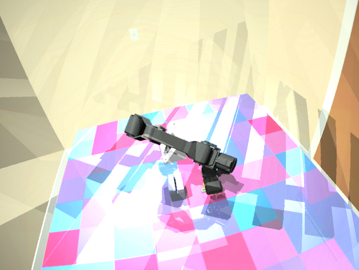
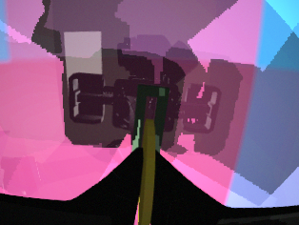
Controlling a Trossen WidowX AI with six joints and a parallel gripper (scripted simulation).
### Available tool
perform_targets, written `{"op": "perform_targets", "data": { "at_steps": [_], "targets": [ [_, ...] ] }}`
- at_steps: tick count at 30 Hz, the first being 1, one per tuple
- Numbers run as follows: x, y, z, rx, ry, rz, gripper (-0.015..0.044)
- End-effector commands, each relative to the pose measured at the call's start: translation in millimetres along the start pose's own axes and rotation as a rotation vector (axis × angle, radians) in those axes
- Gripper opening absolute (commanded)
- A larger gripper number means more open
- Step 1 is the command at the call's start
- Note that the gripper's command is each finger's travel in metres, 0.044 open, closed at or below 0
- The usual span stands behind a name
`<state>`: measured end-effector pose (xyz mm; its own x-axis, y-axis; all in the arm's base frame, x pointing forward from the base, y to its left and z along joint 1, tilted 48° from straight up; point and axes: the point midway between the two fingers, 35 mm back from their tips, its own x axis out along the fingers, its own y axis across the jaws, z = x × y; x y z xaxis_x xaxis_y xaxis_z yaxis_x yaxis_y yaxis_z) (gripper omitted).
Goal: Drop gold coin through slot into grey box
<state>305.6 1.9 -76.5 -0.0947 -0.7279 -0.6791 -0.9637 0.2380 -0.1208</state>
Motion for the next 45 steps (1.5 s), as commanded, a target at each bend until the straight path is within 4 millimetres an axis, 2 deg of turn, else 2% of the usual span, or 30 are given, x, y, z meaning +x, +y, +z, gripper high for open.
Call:
{"op": "perform_targets", "data": {
  "at_steps": [1,28,33,45],
  "targets": [
    [-13.0,-3.7,2.2,0.011,-0.011,-0.004,0.0],
    [-81.8,-2.1,0.6,0.011,-0.012,-0.002,0.0],
    [-85.7,-1.6,0.1,0.017,-0.011,-0.002,0.0],
    [-86.0,-1.5,-1.3,0.404,-0.011,0.0,0.0]
  ]
}}
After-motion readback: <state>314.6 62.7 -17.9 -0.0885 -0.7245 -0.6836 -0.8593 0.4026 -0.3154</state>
